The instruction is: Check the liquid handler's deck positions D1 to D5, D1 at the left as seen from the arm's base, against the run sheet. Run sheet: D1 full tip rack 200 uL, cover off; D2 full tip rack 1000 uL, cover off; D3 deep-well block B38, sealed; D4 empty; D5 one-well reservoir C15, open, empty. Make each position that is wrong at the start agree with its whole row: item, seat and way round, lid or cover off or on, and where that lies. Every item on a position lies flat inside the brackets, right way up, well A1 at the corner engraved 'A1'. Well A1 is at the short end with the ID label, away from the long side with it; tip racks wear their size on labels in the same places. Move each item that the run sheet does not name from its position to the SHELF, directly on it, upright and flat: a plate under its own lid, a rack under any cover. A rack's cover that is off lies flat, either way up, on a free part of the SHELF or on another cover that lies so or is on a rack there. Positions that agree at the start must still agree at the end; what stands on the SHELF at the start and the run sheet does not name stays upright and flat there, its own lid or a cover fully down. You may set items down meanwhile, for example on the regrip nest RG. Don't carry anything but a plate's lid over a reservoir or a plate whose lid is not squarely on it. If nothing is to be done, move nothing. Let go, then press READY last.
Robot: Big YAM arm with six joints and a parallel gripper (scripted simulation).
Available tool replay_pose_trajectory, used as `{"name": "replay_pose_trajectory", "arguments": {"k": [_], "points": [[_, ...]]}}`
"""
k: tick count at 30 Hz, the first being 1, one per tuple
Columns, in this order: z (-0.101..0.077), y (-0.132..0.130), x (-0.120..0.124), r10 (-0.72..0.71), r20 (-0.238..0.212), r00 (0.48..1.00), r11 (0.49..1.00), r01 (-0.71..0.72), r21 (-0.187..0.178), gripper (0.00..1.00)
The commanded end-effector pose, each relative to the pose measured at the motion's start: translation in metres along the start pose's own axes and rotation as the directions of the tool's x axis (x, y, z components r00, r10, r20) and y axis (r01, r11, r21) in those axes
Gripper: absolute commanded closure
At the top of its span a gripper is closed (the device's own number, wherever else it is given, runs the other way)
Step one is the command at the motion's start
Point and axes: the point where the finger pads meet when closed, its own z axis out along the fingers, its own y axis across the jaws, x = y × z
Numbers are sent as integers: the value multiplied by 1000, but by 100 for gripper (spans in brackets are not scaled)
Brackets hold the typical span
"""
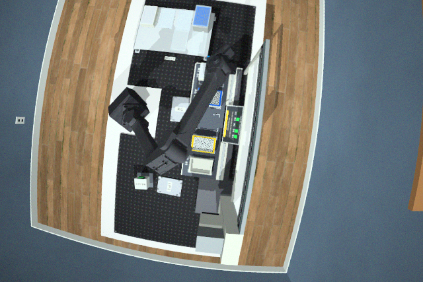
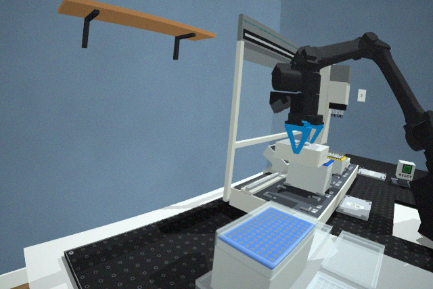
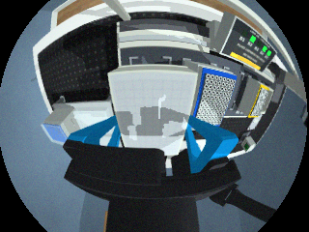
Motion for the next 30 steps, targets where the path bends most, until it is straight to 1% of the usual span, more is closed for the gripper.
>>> {"name": "replay_pose_trajectory", "arguments": {"k": [1,6,9,11,23,25,26,29,30], "points": [[-43,12,-19,33,51,998,998,-30,-63,100],[-51,13,-18,31,49,998,998,-28,-62,100],[-50,14,-16,26,46,999,998,-23,-57,100],[-57,12,-18,33,50,998,997,-30,-64,100],[-77,11,-17,33,47,998,997,-30,-67,100],[-77,11,-17,33,47,998,997,-30,-67,100],[-75,13,-15,27,43,999,998,-24,-60,100],[-82,11,-16,32,46,998,997,-29,-65,100],[-82,12,-16,31,45,999,998,-28,-65,100]]}}
